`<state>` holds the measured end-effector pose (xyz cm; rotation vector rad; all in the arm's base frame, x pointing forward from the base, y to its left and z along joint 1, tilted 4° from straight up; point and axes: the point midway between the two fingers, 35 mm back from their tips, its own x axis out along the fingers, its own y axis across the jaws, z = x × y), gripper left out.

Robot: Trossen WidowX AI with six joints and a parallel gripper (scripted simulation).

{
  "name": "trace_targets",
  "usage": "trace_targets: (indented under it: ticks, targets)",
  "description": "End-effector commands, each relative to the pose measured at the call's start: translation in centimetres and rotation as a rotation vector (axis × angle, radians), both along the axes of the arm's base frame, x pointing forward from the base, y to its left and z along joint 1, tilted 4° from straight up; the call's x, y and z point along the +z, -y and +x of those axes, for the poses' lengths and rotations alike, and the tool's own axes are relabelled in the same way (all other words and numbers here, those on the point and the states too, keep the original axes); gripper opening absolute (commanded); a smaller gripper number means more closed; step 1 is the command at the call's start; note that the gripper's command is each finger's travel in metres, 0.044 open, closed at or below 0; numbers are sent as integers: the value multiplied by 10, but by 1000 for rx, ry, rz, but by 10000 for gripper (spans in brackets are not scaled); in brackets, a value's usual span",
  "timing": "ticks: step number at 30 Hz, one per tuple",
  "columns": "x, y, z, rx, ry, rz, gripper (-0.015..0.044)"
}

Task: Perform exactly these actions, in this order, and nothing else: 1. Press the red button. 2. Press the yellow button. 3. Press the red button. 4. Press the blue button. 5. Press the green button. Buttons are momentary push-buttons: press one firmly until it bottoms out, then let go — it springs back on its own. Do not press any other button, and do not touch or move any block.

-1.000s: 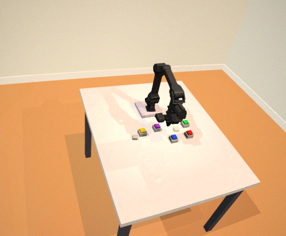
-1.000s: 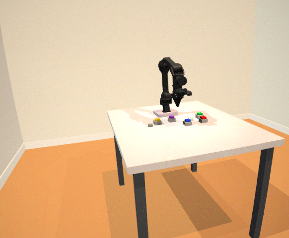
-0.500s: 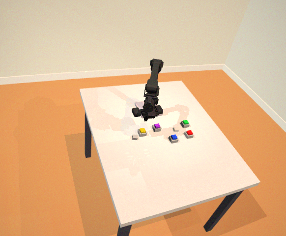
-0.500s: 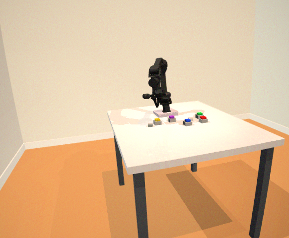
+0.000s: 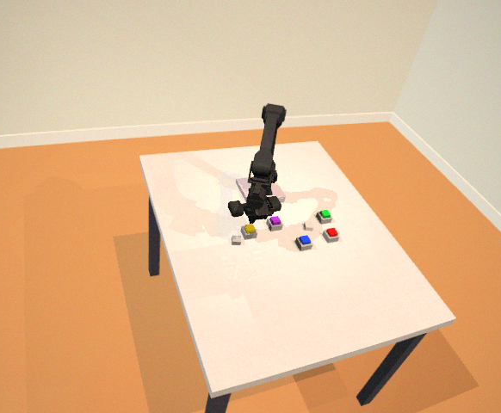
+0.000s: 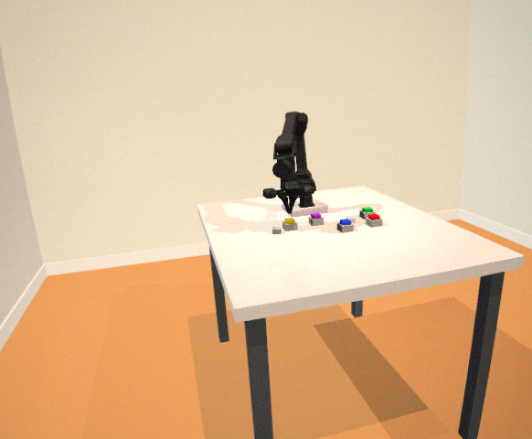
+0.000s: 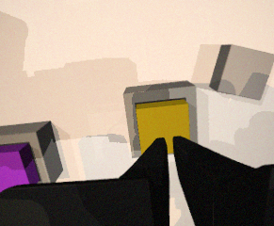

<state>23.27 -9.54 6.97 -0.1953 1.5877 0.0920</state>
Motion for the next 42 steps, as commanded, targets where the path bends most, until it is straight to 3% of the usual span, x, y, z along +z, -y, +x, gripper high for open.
trace_targets:
  ticks: [1,15,38,42]
  targets:
    - [-9,1,-1,5,-9,0,20]
    - [-30,2,-2,5,-10,0,20]
    - [-30,2,-2,5,-10,0,20]
    - [0,0,-1,5,-9,1,20]
